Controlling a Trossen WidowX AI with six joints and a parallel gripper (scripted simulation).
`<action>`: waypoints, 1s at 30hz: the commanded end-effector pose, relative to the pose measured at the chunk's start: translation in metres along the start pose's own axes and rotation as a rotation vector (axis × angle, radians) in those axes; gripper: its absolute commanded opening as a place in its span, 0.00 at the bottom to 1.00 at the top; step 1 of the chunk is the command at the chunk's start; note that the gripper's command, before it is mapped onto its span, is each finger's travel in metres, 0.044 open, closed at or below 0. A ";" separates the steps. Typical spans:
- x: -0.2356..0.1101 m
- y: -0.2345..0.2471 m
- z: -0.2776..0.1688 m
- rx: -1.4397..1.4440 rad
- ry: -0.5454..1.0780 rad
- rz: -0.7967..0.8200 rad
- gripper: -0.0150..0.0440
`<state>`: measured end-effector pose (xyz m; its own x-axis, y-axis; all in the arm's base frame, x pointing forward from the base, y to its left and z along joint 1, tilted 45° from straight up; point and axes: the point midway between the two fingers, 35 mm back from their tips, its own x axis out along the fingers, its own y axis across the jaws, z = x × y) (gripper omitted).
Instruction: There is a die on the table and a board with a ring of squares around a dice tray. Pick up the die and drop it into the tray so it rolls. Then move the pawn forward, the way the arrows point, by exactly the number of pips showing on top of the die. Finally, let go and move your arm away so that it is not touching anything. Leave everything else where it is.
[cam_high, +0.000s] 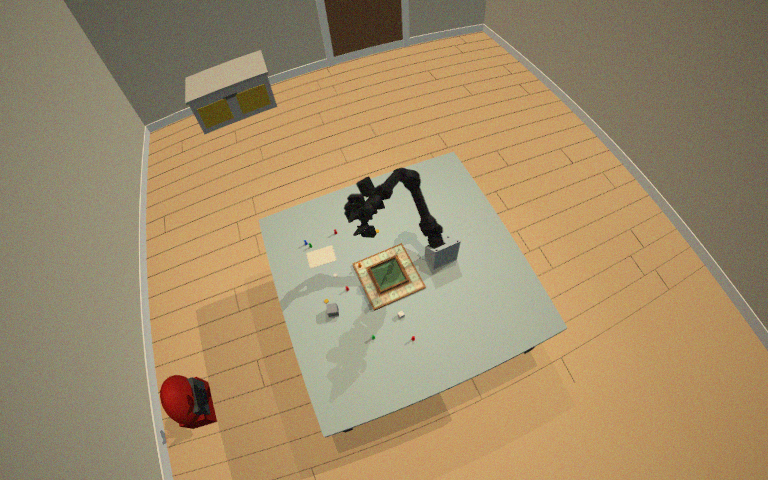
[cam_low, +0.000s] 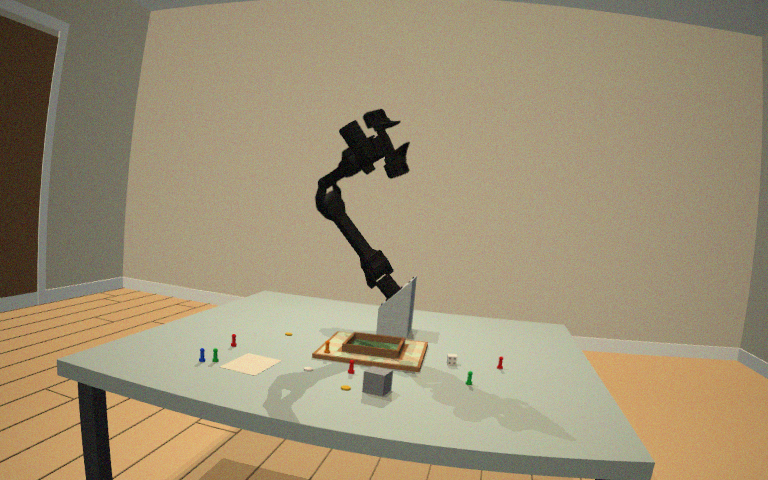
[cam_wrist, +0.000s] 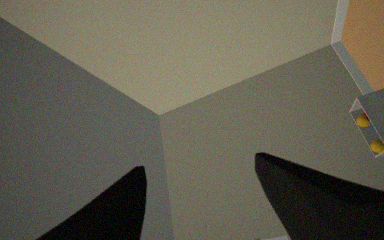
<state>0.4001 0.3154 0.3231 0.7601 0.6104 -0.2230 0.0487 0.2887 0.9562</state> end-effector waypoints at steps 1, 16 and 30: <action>0.031 -0.065 0.004 -0.068 -0.032 -0.204 0.72; 0.050 -0.323 0.002 -0.419 0.052 -1.005 0.72; -0.060 -0.523 0.003 -0.842 0.455 -1.804 0.72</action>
<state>0.3558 0.1587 -0.1357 0.1045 -0.5018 -0.8586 0.1887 0.8577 -0.4783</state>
